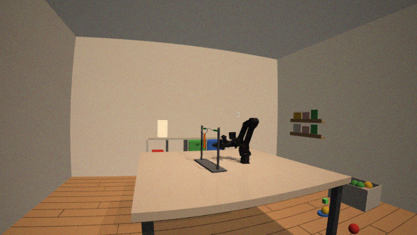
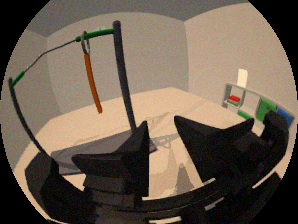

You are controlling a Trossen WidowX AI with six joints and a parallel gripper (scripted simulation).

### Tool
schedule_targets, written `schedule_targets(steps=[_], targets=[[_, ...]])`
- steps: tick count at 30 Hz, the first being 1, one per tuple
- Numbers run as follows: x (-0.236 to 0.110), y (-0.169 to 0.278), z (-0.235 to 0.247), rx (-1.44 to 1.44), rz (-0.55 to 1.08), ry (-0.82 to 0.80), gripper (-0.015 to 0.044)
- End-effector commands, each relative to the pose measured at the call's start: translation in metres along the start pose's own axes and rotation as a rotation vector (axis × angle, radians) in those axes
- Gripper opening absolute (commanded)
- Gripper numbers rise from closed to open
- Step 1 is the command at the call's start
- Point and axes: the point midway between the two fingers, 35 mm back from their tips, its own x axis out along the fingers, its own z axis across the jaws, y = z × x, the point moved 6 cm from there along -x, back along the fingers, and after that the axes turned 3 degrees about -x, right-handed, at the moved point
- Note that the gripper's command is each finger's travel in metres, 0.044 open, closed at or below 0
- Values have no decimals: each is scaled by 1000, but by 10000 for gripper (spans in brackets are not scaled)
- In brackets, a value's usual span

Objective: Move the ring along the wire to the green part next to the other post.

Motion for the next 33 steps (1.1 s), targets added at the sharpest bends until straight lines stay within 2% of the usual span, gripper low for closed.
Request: schedule_targets(steps=[1,3,8,13,25,33], targets=[[-9,25,28,15,25,-210,160],[-15,34,42,29,12,-309,160],[-8,34,52,34,15,-357,160],[-6,33,53,31,13,-359,160],[33,-7,65,26,-103,-345,160],[35,-10,65,29,-114,-345,160]])
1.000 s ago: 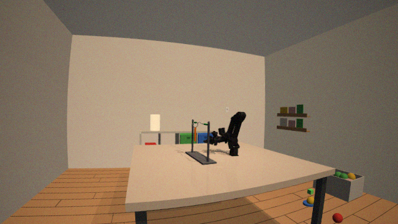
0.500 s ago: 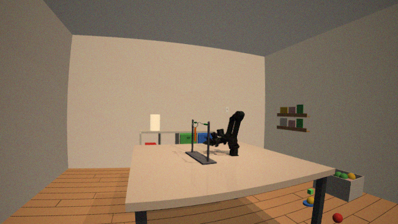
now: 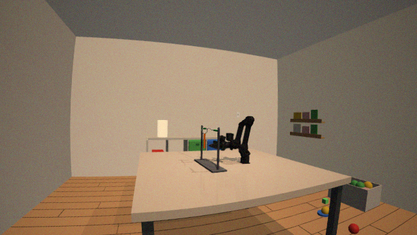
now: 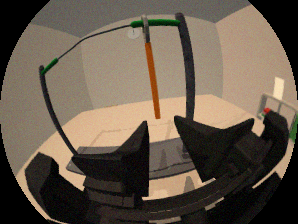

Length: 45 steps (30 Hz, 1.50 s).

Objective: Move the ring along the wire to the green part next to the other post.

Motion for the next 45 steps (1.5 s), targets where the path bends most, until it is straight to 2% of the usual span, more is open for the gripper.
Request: schedule_targets(steps=[1,45], targets=[[2,-1,-1,4,-4,5,160],[69,-2,-2,4,-9,5,160]])
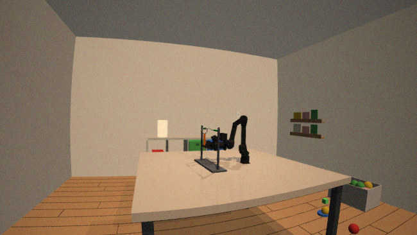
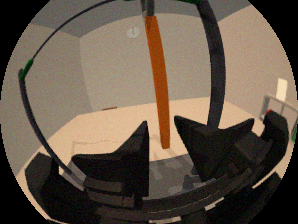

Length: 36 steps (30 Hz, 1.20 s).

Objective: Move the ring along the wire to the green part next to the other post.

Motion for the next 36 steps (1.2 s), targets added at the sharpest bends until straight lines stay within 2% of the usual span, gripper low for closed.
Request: schedule_targets(steps=[1,23,28,30,36], targets=[[6,1,0,3,0,5,160],[11,1,1,3,-1,5,160],[11,1,2,2,1,-1,29],[11,1,2,2,1,-1,15],[11,1,2,2,1,-1,-142]])
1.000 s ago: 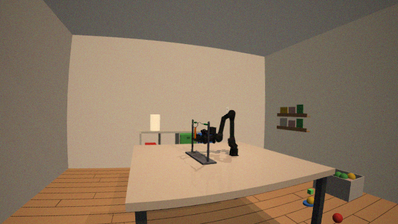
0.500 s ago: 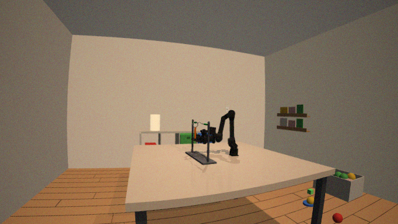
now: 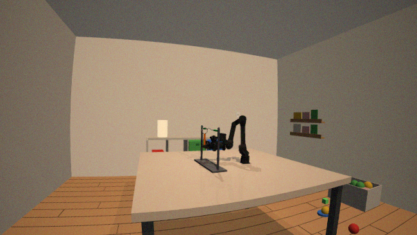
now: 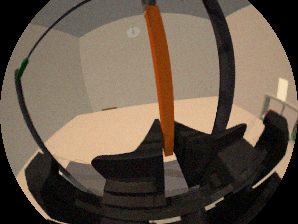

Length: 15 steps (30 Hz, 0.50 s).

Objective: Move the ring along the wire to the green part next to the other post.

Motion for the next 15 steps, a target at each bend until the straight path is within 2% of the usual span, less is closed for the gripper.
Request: schedule_targets(steps=[1,15], targets=[[0,0,0,-1,0,0,-150],[0,-14,0,-1,-1,5,-150]])
